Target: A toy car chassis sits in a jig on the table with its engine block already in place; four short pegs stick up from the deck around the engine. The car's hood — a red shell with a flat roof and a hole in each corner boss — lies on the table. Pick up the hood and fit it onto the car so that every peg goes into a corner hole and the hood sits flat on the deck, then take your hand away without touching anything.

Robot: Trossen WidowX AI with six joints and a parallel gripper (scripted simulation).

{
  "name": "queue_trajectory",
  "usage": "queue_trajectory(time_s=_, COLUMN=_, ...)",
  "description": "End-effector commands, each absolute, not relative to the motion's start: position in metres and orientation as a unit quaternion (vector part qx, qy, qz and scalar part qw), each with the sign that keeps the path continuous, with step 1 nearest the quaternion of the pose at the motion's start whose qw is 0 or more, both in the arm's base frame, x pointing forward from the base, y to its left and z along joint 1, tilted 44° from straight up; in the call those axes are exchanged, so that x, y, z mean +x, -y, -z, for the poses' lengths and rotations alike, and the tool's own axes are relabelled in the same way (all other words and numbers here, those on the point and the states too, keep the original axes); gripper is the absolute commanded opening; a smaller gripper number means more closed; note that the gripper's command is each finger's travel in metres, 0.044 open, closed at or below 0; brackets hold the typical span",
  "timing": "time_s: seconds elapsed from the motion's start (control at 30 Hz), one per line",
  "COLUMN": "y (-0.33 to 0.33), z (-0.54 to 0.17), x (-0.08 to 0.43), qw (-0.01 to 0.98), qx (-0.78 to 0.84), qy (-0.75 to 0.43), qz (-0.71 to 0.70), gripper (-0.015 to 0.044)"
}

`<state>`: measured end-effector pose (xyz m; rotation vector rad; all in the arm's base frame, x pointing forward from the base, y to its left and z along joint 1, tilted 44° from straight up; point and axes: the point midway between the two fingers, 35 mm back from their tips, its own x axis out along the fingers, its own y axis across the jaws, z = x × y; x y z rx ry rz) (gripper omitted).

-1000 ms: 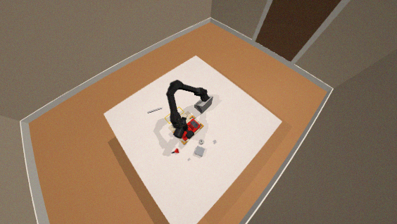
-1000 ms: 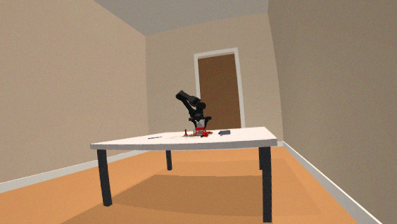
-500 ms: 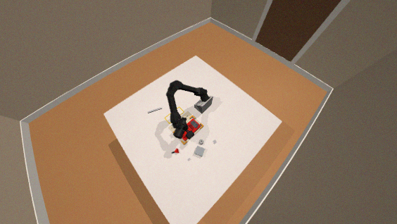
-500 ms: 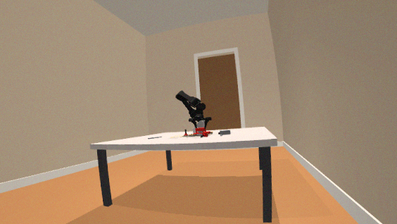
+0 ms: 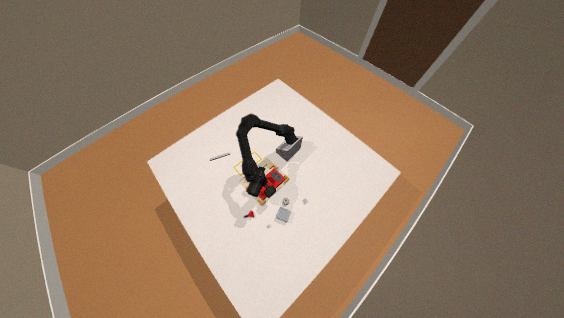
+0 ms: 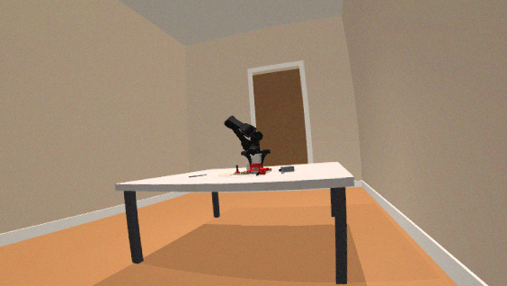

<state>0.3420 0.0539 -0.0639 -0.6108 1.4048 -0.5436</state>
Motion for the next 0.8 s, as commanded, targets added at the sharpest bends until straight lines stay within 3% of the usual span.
queue_trajectory(time_s=0.0, y=-0.0533, z=0.0636, x=0.341, qw=0.685, qx=-0.274, qy=-0.629, qz=0.244, gripper=0.0)
queue_trajectory(time_s=0.77, y=-0.057, z=0.0595, x=0.3406, qw=0.687, qx=-0.273, qy=-0.628, qz=0.243, gripper=0.0)
